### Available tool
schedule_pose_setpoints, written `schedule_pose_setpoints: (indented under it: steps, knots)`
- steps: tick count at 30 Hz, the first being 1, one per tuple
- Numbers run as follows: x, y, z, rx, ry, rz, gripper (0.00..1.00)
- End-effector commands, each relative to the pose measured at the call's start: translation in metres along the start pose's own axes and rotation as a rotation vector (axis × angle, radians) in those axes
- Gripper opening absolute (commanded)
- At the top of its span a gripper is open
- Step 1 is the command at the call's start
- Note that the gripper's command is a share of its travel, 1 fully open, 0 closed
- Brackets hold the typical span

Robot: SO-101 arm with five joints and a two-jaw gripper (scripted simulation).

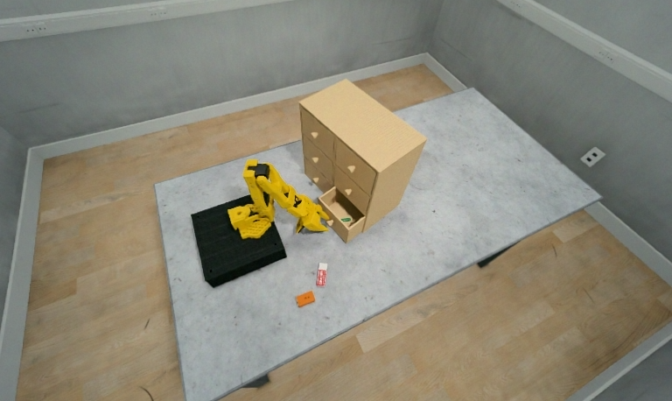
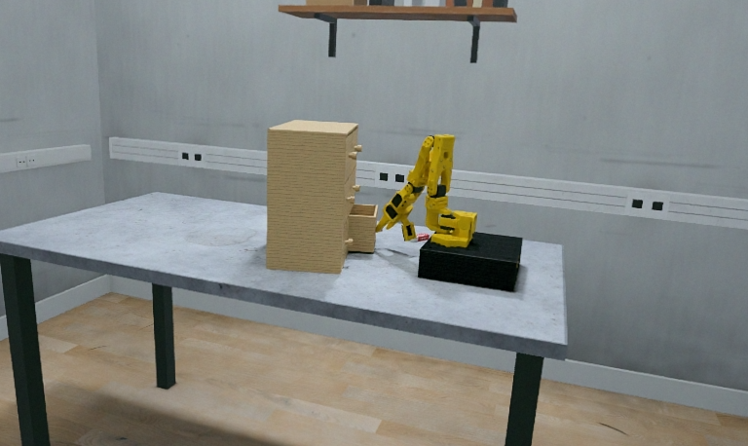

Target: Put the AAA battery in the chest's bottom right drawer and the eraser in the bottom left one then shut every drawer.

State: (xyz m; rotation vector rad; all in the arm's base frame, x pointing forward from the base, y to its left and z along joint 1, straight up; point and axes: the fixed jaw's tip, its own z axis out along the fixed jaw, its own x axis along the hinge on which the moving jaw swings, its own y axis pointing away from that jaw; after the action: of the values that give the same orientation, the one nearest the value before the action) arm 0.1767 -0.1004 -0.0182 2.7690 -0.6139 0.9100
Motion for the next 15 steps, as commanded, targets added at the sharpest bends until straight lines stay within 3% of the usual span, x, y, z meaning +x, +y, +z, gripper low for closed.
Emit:
schedule_pose_setpoints:
  steps: [1,15]
  knots:
    - [0.0055,-0.0019,0.0014,0.007,0.022,0.001,0.21]
    - [0.007,-0.0022,0.0019,0.008,0.022,0.0,0.21]
